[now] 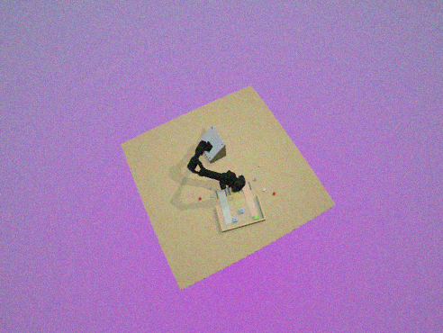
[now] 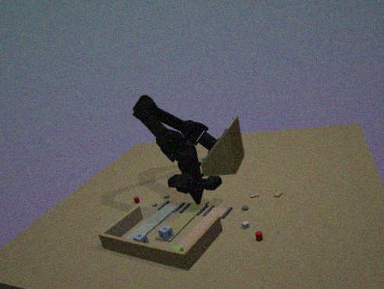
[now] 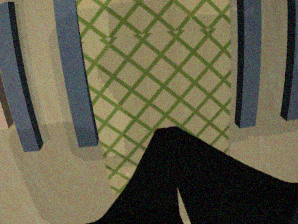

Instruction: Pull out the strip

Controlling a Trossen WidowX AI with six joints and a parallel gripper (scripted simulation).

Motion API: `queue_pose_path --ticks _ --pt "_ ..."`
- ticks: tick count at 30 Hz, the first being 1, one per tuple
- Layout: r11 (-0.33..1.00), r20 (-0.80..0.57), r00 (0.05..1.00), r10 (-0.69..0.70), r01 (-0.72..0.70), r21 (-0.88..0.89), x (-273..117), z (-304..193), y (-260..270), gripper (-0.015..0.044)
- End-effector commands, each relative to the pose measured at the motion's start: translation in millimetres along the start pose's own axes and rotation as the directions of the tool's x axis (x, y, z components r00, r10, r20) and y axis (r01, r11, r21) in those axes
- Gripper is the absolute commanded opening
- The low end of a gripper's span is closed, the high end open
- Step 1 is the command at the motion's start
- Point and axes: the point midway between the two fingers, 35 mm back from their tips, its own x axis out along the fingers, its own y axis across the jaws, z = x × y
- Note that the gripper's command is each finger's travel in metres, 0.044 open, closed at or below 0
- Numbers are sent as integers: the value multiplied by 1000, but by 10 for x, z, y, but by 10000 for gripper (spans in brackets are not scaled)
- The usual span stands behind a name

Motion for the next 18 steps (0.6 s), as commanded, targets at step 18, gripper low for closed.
queue_pose_path --ticks 18 --pt "1000 -24 1000 0 0 -4 44 -379 -3 0"
